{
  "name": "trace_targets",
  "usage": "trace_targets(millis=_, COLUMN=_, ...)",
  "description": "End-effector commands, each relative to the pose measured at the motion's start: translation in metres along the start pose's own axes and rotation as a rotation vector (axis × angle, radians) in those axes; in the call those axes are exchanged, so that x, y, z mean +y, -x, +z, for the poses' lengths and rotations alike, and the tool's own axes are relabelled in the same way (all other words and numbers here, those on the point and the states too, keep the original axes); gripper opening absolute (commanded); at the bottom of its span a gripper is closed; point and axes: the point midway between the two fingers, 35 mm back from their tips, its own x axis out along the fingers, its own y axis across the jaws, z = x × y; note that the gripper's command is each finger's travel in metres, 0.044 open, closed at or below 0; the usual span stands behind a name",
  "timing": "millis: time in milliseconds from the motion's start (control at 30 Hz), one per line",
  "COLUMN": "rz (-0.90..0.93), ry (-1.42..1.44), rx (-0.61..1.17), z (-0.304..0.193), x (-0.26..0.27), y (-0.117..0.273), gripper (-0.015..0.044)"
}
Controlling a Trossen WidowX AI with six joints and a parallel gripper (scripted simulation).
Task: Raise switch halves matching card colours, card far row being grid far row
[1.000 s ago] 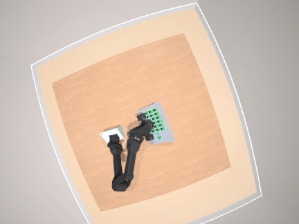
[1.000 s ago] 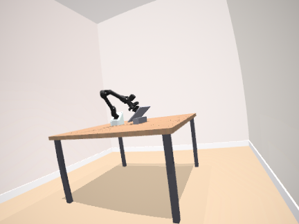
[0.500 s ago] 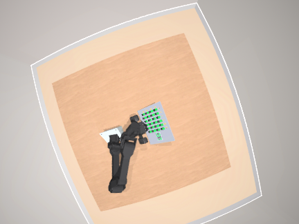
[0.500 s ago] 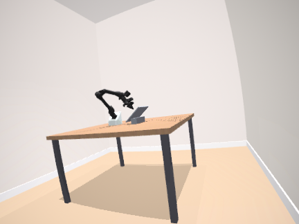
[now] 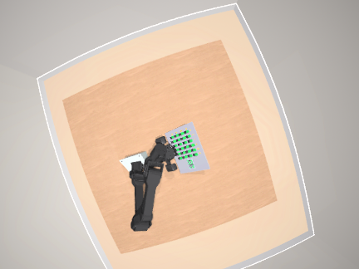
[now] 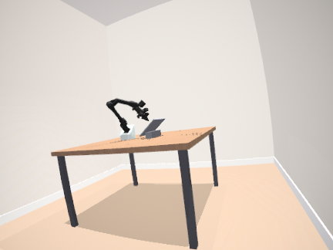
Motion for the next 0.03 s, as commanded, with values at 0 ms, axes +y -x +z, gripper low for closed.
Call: trace_targets(millis=0, rz=-0.005, ry=-0.001, rx=-0.001, z=0.0003, x=-0.0007, y=0.0002, gripper=0.0)
